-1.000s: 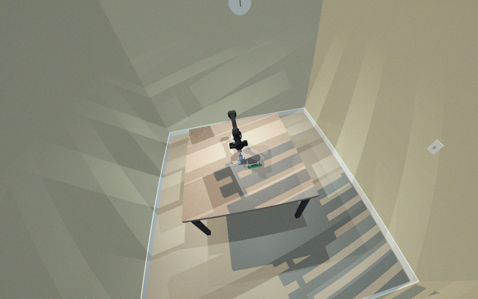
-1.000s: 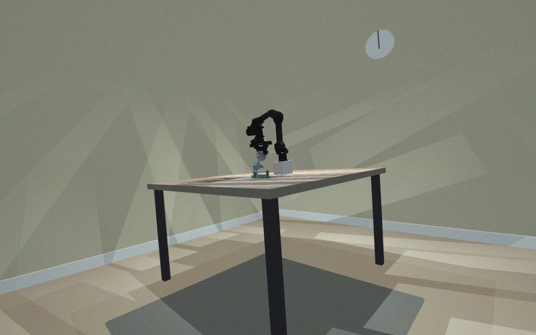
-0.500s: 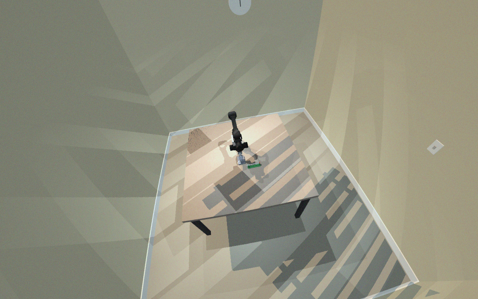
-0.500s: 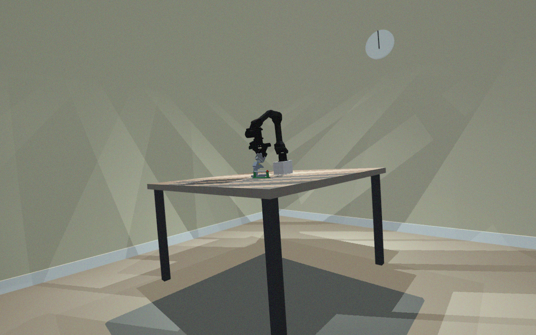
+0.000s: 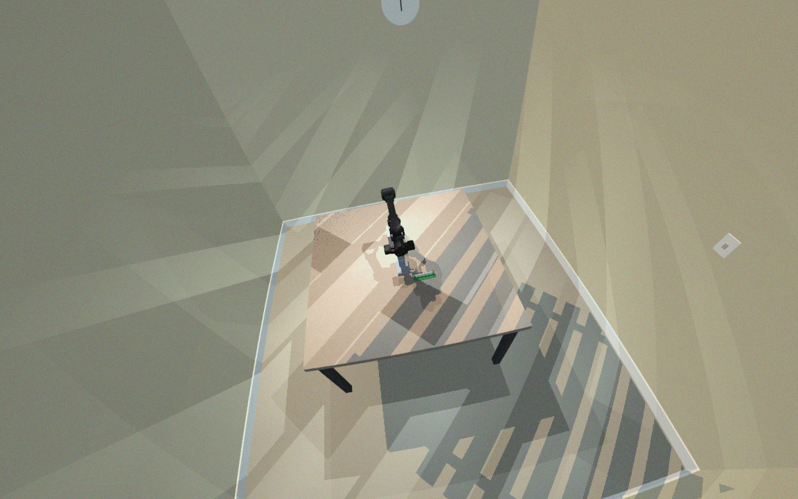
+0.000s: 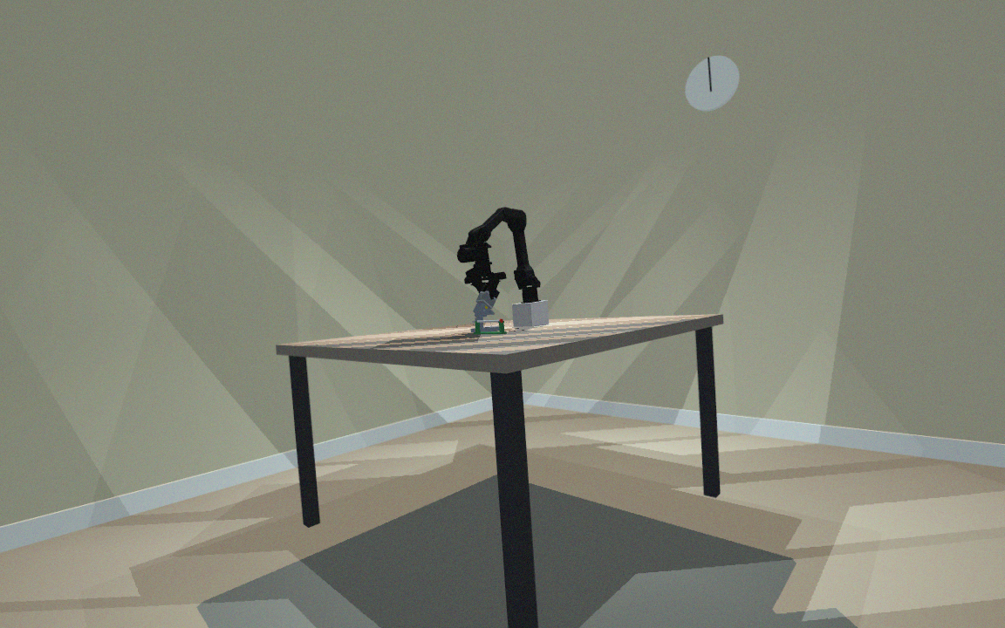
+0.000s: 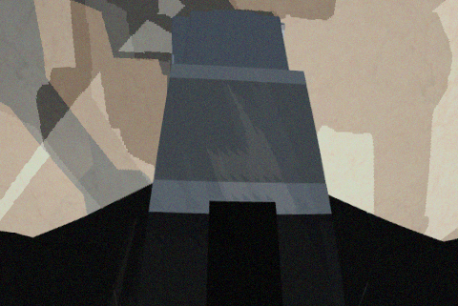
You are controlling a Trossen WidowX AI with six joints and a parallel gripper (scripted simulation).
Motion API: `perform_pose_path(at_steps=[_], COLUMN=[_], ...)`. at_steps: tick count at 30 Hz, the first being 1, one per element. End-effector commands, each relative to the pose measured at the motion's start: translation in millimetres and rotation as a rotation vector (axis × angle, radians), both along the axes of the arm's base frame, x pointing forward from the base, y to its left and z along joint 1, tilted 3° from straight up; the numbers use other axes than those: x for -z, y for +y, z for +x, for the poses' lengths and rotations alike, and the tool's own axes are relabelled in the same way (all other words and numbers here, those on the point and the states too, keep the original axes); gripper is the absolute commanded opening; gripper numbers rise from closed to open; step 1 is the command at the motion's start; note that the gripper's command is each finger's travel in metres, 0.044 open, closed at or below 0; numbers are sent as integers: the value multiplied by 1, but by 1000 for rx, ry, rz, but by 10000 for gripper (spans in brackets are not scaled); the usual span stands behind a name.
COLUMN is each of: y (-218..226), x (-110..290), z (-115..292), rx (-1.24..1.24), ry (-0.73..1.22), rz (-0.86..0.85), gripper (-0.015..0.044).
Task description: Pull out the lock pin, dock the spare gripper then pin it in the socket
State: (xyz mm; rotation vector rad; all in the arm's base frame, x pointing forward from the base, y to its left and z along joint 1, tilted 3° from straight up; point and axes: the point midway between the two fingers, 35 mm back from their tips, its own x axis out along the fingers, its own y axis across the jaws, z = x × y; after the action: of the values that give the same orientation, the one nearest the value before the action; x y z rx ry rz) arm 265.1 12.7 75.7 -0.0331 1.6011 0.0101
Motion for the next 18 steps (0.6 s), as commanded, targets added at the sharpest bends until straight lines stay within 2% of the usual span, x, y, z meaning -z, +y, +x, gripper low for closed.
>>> perform_pose_path(at_steps=[1, 16, 18], y=[0, 0, 0], x=[3, 4, 4], z=[4, 3, 3], rx=[-4, 0, 0], ry=[-3, 3, 3], rz=[-2, 0, 0], gripper=[0, 0, 53])
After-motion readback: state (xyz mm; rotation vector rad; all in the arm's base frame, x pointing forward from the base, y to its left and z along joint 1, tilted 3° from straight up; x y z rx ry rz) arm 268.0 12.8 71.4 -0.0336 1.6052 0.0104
